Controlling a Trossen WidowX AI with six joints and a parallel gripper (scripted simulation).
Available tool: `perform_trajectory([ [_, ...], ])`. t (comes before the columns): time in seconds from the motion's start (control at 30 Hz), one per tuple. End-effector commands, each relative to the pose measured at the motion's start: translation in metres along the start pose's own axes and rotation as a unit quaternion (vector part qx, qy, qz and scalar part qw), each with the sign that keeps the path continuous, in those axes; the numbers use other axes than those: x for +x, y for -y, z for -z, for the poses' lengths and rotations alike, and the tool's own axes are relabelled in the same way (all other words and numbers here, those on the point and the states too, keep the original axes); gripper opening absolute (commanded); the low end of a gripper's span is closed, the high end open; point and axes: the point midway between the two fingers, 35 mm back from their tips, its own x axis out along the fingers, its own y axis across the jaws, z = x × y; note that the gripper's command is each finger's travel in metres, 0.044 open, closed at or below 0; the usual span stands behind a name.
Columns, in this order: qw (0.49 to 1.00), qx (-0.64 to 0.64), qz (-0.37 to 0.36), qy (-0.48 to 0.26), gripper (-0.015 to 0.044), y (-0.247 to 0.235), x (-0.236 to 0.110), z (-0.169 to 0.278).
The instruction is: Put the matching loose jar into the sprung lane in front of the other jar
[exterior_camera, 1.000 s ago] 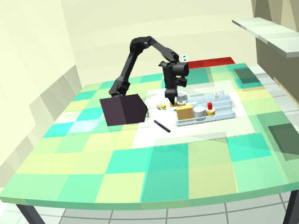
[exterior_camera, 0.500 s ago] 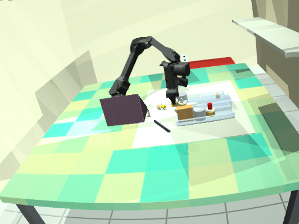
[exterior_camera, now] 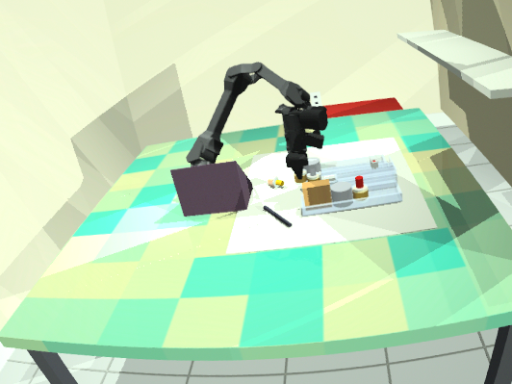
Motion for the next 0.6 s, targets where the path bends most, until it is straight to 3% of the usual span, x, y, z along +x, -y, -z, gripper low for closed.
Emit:
perform_trajectory([
  [0.0,1.000,-0.007,0.000,0.014,0.0000,-0.0009,-0.0043,-0.0105],
  [0.57,1.000,-0.007,0.000,0.014,0.0000,-0.0018,-0.0061,-0.0170],
])
